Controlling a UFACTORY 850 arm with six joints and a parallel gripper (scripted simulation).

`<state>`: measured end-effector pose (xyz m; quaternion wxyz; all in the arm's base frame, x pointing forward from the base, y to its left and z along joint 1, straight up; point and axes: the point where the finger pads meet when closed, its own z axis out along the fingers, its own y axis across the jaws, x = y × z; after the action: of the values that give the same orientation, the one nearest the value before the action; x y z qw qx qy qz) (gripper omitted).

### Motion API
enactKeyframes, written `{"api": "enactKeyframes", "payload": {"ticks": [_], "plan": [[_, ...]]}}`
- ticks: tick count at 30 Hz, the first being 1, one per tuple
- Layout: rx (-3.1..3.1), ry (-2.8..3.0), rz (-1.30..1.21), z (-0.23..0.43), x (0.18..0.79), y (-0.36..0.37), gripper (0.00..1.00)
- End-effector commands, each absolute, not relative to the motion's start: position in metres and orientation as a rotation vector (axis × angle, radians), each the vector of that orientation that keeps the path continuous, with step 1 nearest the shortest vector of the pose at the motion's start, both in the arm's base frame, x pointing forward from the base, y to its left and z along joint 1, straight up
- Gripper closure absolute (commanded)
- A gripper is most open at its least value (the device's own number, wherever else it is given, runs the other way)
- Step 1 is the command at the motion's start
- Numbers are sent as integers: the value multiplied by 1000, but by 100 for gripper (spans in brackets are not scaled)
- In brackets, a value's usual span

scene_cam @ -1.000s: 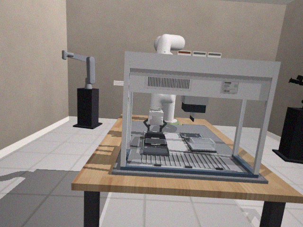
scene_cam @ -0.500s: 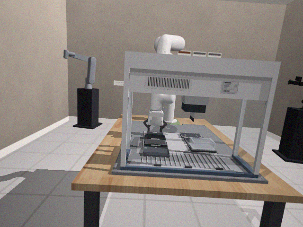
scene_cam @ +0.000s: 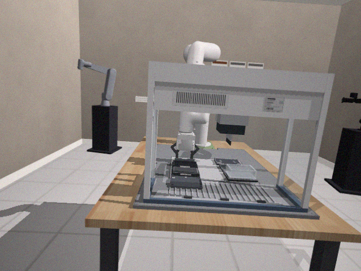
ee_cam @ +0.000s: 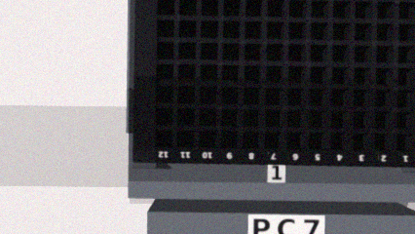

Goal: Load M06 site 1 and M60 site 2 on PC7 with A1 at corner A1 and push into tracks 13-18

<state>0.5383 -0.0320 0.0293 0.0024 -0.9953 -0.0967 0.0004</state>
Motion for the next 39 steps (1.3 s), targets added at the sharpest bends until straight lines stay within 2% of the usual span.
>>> {"api": "enactKeyframes", "payload": {"ticks": [1,39], "plan": [[-3122,-304,-3,30,543,-31,18],[-3122,-304,-3,30,576,-25,18]]}}
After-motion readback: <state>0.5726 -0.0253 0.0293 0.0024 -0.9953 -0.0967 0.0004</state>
